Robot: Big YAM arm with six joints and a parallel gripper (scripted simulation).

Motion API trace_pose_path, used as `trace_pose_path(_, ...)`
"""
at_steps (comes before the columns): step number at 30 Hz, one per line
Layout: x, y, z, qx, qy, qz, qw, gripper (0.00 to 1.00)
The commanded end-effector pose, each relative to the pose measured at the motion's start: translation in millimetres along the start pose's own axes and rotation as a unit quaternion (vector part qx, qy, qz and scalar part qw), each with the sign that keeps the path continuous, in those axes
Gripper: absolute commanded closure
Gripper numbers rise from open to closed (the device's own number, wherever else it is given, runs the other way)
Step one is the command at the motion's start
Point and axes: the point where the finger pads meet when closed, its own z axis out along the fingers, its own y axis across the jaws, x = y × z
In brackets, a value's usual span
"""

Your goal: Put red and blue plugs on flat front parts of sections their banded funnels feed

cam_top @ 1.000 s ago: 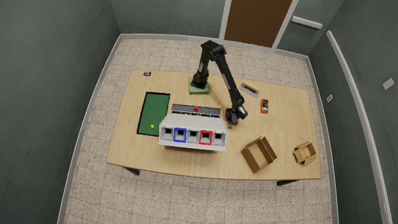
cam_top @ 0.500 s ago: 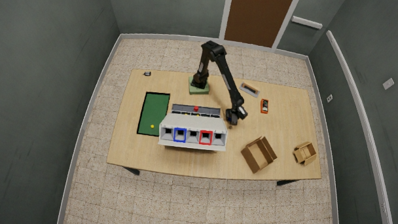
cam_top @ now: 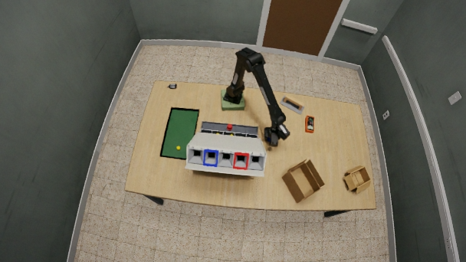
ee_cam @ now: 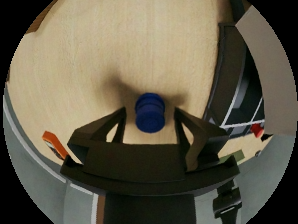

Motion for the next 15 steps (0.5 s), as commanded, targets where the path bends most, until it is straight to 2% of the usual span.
trace_pose_path(1,0.2,2.7,1.7,-0.005,-0.004,0.000,1.000,0.37)
trace_pose_path(6,0.2,2.7,1.7,-0.005,-0.004,0.000,1.000,0.37)
trace_pose_path(7,0.2,2.7,1.7,-0.005,-0.004,0.000,1.000,1.00)
trace_pose_path(15,0.2,2.7,1.7,-0.005,-0.004,0.000,1.000,1.00)
